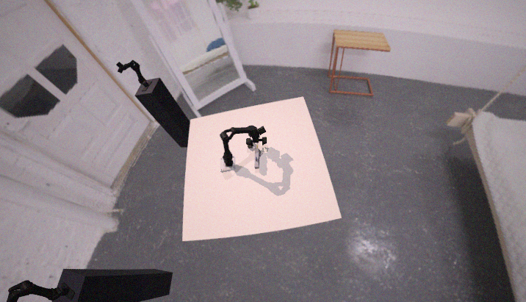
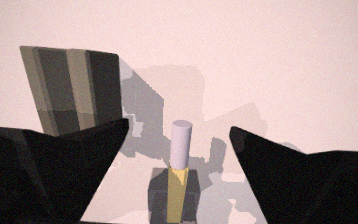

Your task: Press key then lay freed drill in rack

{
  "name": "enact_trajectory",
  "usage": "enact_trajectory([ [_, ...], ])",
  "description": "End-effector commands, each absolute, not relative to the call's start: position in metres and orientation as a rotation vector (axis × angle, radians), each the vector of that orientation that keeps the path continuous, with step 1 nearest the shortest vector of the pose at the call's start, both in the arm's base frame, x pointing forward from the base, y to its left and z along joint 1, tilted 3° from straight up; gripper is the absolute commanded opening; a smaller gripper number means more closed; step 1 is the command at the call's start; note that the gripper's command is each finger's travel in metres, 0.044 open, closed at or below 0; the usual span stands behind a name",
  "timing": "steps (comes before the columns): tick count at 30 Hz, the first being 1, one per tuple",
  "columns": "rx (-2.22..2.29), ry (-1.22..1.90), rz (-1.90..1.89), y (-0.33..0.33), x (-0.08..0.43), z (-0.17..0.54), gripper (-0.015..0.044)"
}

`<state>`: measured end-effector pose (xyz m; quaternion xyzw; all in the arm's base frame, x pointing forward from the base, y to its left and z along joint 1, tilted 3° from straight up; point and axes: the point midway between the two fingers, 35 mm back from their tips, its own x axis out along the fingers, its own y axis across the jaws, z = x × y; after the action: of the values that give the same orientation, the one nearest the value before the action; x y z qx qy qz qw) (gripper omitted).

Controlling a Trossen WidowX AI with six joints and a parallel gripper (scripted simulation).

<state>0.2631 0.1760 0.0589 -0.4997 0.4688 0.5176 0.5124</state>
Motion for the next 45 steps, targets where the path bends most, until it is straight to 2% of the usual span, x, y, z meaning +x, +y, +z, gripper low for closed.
enact_trajectory([
  [1, -1.206, 1.127, 1.248, 0.1735, 0.263, 0.0578, 0.044],
  [16, -1.207, 1.127, 1.248, 0.1671, 0.2635, 0.055, 0.044],
  [31, -1.203, 1.127, 1.243, 0.1691, 0.2642, 0.0562, 0.0046],
  [38, -1.203, 1.127, 1.243, 0.1691, 0.2642, 0.0562, 0.0],
  [45, -1.207, 1.127, 1.248, 0.1687, 0.2633, 0.0587, 0.0],
])
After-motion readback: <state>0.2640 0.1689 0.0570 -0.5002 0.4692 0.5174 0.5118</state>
